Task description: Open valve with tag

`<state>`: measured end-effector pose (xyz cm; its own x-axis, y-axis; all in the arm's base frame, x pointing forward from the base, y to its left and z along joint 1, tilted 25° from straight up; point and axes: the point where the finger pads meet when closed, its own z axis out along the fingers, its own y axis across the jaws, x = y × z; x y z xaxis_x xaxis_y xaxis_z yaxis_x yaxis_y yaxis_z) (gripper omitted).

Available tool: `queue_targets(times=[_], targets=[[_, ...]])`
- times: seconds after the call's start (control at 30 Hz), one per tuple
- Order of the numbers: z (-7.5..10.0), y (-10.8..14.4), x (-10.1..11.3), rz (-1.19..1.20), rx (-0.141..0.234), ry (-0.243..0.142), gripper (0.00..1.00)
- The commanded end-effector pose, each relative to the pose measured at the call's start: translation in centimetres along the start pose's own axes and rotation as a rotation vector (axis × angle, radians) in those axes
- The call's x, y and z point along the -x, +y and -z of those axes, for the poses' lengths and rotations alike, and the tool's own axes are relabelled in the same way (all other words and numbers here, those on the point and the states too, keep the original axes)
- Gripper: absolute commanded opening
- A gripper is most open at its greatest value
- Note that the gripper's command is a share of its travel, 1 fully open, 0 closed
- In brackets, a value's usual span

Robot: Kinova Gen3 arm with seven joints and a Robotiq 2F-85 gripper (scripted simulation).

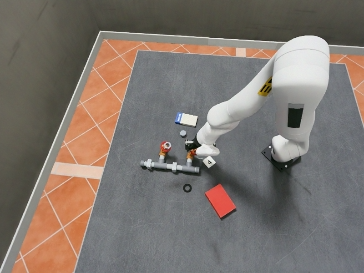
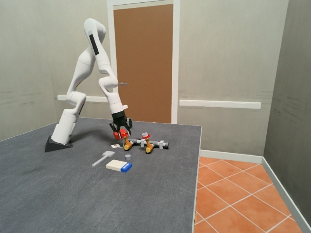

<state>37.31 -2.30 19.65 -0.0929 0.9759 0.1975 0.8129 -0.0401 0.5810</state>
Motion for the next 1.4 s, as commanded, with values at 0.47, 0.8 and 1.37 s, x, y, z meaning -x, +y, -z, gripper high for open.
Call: queue_targets(times=[0.47, 0.8, 1.37], targets=[[0.0, 0.02, 0.02, 0.361, 0.002, -0.001, 0.55], [0.0, 0.02, 0.02, 0.688, 0.002, -0.001, 0.55], [0.0, 0.02, 0.02, 1.184, 0.001, -0.001, 0.55]])
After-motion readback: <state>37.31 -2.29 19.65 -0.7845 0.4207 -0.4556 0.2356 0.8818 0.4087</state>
